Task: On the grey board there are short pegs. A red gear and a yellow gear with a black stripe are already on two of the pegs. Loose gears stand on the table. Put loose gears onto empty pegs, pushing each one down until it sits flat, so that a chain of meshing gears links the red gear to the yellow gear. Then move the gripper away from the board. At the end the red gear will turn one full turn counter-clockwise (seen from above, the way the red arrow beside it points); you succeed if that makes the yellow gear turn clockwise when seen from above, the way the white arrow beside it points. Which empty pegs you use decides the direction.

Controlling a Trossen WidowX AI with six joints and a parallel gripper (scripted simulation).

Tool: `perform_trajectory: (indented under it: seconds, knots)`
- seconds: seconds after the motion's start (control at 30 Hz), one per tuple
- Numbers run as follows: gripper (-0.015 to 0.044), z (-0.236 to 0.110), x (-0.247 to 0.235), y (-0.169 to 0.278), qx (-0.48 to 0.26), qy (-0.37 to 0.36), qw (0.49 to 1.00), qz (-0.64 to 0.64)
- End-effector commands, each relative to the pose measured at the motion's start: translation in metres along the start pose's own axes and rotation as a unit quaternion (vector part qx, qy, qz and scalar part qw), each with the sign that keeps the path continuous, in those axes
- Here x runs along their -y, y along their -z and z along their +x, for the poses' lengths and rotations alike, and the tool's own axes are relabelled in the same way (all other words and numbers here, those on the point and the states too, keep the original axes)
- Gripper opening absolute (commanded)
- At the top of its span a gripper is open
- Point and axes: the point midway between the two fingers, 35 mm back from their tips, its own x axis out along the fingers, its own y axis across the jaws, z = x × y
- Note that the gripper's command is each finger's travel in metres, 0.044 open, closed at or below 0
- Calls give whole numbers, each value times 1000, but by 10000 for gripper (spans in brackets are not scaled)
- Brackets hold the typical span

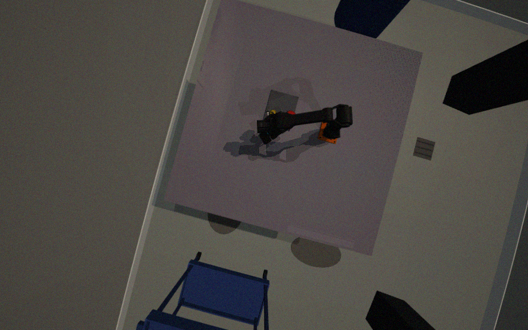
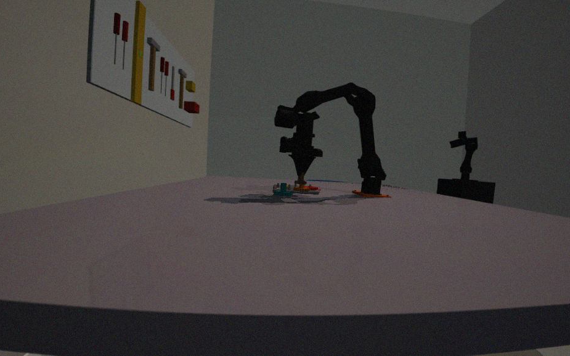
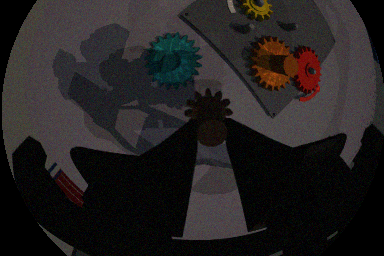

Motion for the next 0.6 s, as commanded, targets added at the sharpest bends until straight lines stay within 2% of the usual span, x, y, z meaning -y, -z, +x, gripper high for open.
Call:
perform_trajectory:
  seconds: [0.0, 0.57]
  knots:
    - [0, -12, -3, -2, 4, -7, 1000, 3]
    - [0, -45, -2, -1, -2, -3, 1000, 9]
